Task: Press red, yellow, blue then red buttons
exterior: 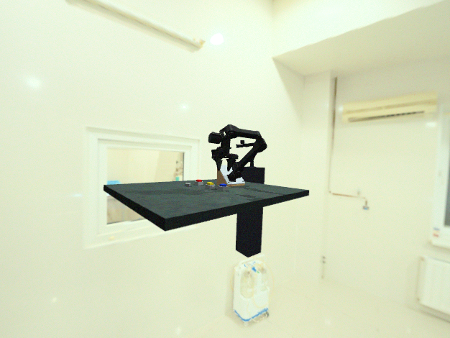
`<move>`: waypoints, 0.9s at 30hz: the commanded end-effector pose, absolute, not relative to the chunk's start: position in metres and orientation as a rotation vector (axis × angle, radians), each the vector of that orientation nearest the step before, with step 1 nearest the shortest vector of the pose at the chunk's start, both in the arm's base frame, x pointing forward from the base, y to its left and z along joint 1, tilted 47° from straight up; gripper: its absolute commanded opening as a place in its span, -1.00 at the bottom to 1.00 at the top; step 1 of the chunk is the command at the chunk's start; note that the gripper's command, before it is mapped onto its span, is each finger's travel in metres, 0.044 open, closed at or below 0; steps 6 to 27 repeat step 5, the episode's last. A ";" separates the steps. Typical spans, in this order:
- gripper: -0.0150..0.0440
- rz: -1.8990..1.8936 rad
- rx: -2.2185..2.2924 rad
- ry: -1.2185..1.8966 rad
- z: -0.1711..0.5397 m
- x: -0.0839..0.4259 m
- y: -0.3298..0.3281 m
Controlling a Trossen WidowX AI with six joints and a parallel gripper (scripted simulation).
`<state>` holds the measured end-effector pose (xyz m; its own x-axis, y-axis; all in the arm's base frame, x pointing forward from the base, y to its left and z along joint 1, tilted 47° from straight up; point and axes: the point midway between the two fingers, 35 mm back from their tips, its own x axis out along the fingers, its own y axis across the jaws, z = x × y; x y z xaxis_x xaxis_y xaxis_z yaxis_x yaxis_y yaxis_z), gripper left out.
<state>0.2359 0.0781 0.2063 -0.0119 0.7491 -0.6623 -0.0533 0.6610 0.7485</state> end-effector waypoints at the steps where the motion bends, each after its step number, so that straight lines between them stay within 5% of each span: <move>1: 0.86 0.711 0.647 1.461 0.225 0.221 0.092; 27: 0.86 0.711 0.647 1.461 0.225 0.221 0.092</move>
